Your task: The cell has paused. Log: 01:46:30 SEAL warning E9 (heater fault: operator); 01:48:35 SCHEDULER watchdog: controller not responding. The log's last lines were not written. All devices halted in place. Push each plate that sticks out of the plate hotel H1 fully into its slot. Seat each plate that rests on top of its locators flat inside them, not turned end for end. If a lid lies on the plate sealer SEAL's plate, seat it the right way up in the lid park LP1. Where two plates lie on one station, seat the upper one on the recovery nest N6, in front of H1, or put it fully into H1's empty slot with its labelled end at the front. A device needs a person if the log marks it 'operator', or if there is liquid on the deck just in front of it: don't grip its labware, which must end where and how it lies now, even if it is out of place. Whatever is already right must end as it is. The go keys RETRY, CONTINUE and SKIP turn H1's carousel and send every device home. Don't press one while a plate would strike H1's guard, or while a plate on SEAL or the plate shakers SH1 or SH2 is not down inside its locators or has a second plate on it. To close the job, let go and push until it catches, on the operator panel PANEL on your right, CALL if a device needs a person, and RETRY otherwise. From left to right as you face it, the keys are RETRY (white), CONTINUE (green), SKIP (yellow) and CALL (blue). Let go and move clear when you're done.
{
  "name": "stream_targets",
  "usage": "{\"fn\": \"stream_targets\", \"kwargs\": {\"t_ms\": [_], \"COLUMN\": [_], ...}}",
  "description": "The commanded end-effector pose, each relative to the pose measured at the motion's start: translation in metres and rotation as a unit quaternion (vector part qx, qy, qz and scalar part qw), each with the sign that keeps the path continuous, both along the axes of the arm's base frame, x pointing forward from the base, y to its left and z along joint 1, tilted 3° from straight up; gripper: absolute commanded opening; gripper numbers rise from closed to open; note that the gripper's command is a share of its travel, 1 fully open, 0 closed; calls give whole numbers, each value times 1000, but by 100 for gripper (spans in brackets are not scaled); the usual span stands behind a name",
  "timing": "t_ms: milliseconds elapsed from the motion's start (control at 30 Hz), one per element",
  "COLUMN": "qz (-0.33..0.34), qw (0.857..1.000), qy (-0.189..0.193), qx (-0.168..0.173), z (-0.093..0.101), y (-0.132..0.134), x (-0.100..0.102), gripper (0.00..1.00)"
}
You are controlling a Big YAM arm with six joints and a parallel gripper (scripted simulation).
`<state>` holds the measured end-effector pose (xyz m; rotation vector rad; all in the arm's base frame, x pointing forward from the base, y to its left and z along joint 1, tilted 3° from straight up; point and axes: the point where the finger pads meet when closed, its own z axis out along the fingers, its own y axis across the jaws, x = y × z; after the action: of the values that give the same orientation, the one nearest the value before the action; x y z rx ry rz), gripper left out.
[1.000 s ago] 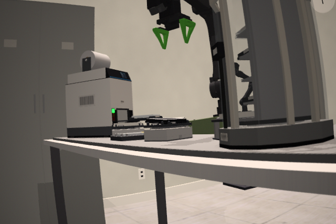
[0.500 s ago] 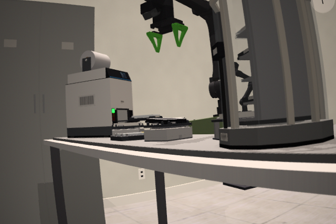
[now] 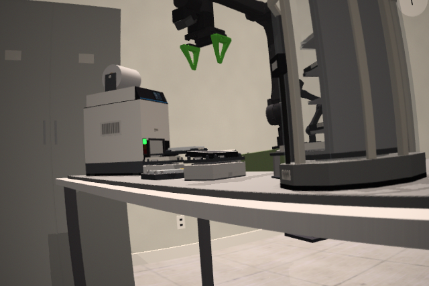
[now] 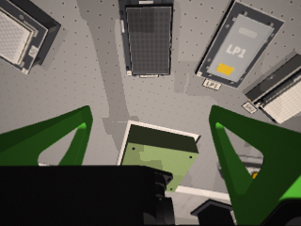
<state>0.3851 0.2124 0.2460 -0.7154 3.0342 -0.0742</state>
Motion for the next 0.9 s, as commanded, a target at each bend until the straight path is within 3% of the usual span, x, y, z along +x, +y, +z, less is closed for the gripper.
{"fn": "stream_targets", "kwargs": {"t_ms": [0,867], "qz": [23,18], "qw": [1000,1000], "qy": [0,0], "qx": [0,0], "z": [-3,-3], "y": [5,1], "x": [-5,-2], "gripper": [100,100]}}
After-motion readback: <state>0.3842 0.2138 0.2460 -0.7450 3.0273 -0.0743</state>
